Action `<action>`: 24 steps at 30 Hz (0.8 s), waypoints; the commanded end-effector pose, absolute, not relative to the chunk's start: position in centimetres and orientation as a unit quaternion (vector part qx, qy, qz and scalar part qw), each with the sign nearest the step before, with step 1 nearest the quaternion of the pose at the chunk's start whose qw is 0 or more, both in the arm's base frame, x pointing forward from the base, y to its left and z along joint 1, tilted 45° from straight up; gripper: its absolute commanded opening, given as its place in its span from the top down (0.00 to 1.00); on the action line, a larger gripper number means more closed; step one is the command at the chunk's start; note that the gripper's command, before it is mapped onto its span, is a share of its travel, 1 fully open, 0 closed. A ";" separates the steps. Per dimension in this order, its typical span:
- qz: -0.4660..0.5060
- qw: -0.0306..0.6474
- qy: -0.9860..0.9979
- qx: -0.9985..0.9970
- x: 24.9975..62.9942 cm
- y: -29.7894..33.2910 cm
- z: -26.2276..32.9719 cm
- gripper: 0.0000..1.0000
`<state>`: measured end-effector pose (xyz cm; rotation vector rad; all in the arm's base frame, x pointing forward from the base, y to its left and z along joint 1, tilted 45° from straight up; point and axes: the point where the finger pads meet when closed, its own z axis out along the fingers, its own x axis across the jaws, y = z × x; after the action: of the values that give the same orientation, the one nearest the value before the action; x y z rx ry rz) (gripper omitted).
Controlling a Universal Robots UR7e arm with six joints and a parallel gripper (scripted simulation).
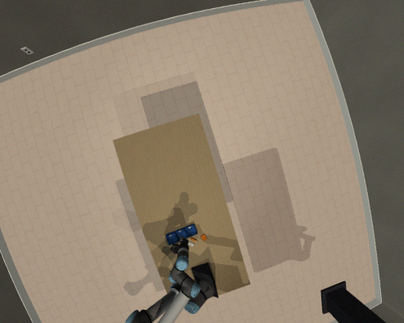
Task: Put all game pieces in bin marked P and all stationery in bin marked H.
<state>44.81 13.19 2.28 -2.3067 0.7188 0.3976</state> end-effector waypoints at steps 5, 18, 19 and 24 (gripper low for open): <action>0.108 0.358 0.161 -0.913 44.9 13.2 2.3 0.68; 0.052 0.372 0.017 -0.926 44.9 13.2 2.3 0.68; 0.048 0.373 0.005 -0.926 44.8 13.2 2.3 0.68; 0.029 0.378 -0.047 -0.924 44.8 13.2 2.3 0.68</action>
<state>44.81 13.22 2.31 -2.3798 0.0389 0.1290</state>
